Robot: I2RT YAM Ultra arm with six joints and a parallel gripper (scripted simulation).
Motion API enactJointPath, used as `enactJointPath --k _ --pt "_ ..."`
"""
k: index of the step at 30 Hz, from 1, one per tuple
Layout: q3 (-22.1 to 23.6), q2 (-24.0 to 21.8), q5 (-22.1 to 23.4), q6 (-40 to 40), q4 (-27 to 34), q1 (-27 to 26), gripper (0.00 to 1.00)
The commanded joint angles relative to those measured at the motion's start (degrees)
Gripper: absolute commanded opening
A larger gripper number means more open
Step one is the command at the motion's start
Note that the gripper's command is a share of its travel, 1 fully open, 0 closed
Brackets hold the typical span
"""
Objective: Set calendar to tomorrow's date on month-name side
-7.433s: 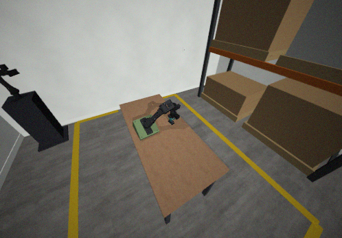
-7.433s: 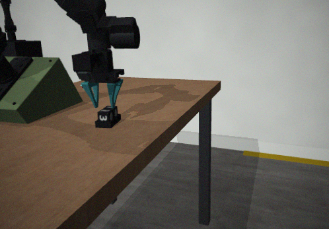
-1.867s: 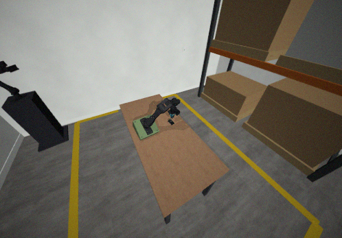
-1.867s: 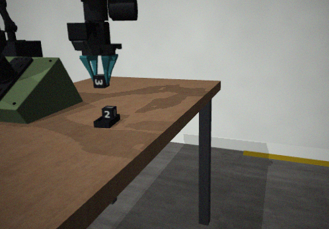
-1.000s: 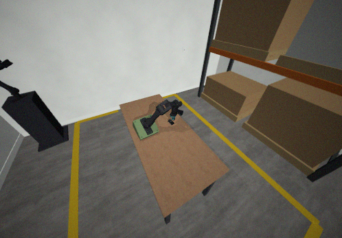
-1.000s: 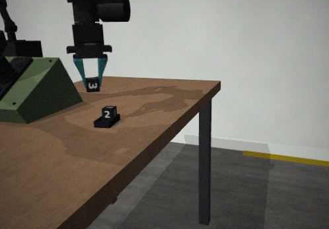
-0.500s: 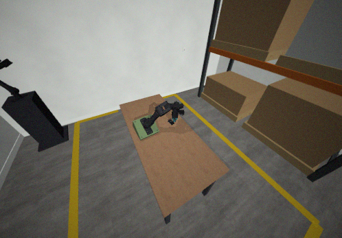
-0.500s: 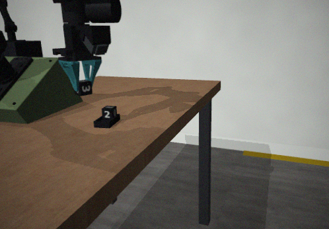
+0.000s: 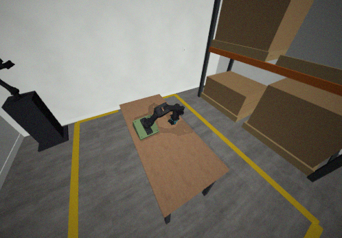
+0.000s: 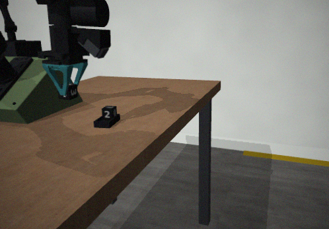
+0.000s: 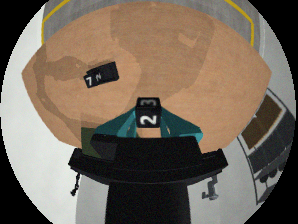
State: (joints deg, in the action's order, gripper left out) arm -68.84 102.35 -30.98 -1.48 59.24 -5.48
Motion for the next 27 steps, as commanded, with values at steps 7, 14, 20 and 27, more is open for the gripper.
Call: enactJointPath --k 7,14,20,27 --pt "0.39 -3.00 -0.22 22.81 -2.83 -1.56 0.27" --pt "0.60 -3.43 -0.24 26.33 -2.90 -2.05 0.27" --pt "0.60 -3.44 -0.24 26.43 -2.90 -2.07 0.27" --pt "0.60 -3.44 -0.24 26.43 -2.90 -2.07 0.27"
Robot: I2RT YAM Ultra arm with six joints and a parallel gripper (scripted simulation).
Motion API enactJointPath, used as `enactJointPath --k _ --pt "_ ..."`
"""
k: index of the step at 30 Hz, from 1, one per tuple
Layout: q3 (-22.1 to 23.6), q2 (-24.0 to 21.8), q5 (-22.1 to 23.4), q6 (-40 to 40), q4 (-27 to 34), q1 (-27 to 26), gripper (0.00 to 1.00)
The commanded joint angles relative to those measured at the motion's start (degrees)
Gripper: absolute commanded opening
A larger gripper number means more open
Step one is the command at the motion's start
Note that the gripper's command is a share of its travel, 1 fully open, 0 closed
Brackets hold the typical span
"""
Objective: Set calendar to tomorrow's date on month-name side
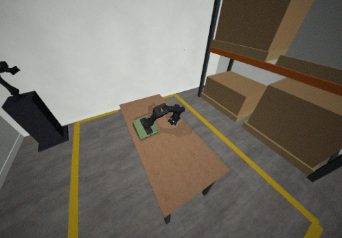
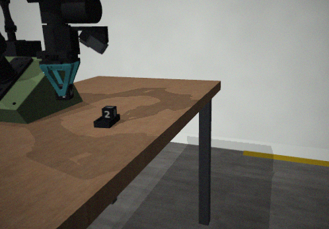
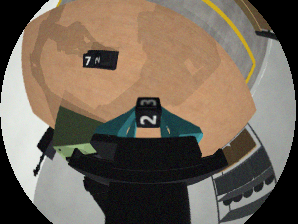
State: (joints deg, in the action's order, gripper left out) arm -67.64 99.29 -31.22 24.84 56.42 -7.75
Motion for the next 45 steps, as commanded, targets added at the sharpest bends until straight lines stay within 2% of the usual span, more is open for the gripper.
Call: enactJointPath --k 1,7,14,16,30,45 --pt "-0.59 -0.38 0.00 0.12 -0.09 0.20 0.27" --pt "0.14 -0.14 0.06 0.75 -1.40 -0.32 0.27" --pt "3.28 1.31 0.20 3.47 -7.38 -2.65 0.27" --pt "3.28 1.31 0.20 3.47 -7.38 -2.65 0.27" --pt "9.26 7.15 0.81 10.29 -22.67 -8.54 0.27" --pt "9.78 8.07 0.91 11.11 -24.54 -9.25 0.27"
